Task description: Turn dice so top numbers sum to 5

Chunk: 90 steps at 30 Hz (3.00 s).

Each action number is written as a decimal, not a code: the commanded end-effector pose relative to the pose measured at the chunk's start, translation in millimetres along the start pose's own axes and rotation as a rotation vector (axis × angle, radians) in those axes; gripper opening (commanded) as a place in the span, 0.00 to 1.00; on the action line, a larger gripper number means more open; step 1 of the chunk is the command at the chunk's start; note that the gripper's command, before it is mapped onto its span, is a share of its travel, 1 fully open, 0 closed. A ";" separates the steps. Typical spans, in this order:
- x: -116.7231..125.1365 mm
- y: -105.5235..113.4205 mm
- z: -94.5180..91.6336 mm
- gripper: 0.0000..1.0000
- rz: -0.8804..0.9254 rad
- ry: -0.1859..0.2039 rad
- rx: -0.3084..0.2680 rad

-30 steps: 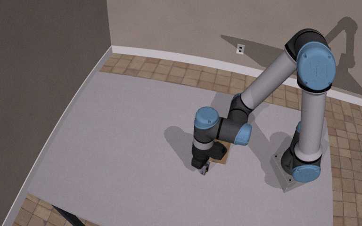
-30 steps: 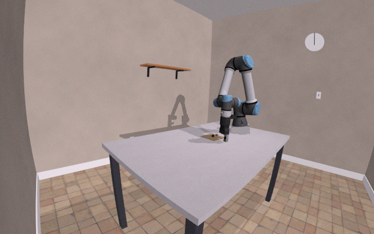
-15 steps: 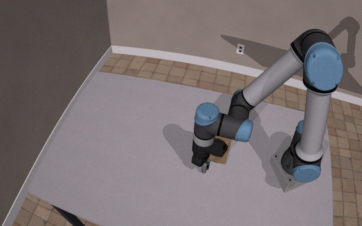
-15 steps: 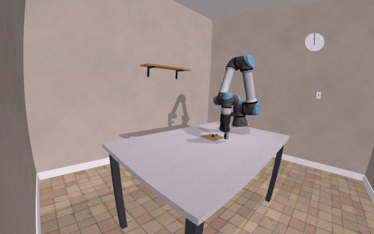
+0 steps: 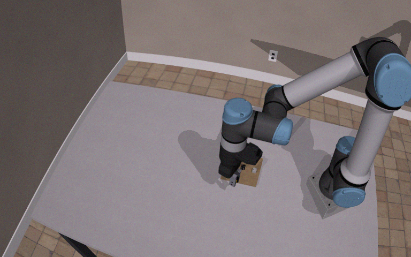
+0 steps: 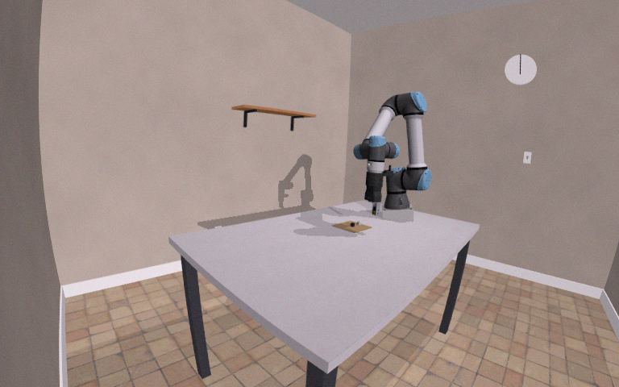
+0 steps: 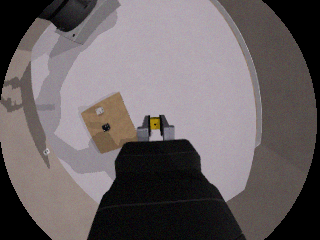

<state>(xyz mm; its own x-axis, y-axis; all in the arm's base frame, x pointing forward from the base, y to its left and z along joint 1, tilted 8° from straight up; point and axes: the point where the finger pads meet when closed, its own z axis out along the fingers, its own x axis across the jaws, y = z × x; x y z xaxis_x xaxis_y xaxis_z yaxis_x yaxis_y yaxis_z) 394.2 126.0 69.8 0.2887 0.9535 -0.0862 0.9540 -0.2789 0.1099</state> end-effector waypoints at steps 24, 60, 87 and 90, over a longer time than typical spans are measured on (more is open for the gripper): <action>-50.4 38.7 -11.5 0.34 -0.116 0.000 0.004; -117.3 77.4 4.0 0.34 -0.254 -0.001 0.003; -117.3 78.3 81.8 0.34 -0.254 -0.001 0.003; -117.3 78.3 81.9 0.34 -0.254 -0.001 0.003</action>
<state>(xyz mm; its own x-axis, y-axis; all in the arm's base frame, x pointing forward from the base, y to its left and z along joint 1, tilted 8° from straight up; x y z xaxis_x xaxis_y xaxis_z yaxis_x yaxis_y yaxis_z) 441.0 -16.9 7.2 0.0401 0.9930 -0.1108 0.9964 -0.0314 0.0790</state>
